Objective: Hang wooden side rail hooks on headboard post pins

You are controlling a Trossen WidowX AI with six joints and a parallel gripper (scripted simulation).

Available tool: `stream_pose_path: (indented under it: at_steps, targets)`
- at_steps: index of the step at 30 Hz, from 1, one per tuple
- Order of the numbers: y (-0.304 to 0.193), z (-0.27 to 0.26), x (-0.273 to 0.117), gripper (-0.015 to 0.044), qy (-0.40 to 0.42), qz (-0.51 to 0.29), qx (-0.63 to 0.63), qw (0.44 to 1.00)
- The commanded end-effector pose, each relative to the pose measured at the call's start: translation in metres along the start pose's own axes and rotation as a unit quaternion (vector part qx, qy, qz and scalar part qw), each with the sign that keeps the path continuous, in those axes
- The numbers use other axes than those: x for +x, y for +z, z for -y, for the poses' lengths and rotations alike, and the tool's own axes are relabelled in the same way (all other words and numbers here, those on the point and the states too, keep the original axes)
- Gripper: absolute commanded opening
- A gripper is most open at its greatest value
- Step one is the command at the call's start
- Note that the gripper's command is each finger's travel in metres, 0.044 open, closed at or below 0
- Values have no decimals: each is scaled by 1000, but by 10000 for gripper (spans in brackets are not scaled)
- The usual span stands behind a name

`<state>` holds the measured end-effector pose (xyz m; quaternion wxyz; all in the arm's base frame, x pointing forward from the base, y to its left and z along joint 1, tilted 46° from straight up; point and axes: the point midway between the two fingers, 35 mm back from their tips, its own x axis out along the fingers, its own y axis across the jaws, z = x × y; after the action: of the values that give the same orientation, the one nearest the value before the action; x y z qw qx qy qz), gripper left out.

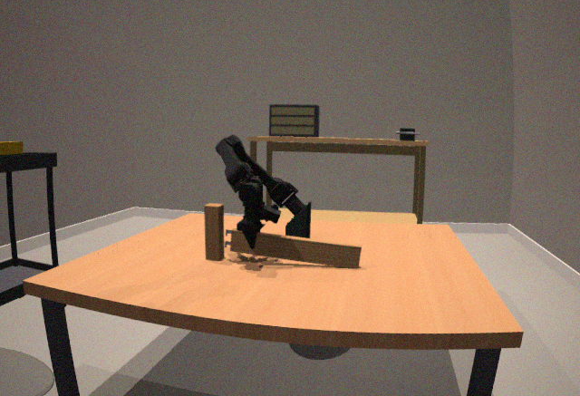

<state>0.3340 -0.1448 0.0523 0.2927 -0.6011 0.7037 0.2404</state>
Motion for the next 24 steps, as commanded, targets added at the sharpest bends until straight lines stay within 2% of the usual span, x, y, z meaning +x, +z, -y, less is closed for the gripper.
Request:
stream_pose_path:
  at_steps: [1, 24]
  targets:
    - [-1, 2, -2, 0, -3, 0, -2, 1000]
    - [-3, 1, -2, 0, -3, 0, -2, 1000]
